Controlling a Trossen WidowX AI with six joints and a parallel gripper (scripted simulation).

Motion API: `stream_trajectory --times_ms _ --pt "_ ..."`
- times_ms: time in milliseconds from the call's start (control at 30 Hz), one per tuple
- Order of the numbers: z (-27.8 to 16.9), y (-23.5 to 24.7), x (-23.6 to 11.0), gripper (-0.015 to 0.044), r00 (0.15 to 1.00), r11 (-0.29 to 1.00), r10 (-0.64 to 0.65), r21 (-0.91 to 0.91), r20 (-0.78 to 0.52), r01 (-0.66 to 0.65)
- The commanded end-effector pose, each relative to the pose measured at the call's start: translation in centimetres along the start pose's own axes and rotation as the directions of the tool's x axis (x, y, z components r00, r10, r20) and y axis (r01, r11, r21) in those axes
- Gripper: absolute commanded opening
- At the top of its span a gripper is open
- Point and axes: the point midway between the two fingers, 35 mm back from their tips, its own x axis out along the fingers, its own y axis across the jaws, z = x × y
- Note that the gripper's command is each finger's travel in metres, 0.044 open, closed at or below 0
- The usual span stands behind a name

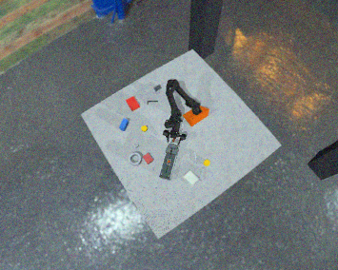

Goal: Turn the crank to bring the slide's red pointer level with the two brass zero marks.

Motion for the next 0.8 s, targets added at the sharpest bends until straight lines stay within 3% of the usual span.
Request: stream_trajectory --times_ms 0,433,767 --pt "0.5 0.0 -0.4 0.044 1.0 1.0 0.0 0.001 -0.001 0.0" --pt "4.6 0.0 -4.1 0.044 1.0 1.0 0.004 0.002 0.001 -0.004" --pt "10.3 0.2 -9.5 0.044 1.0 1.0 0.011 -0.003 0.004 -0.011"
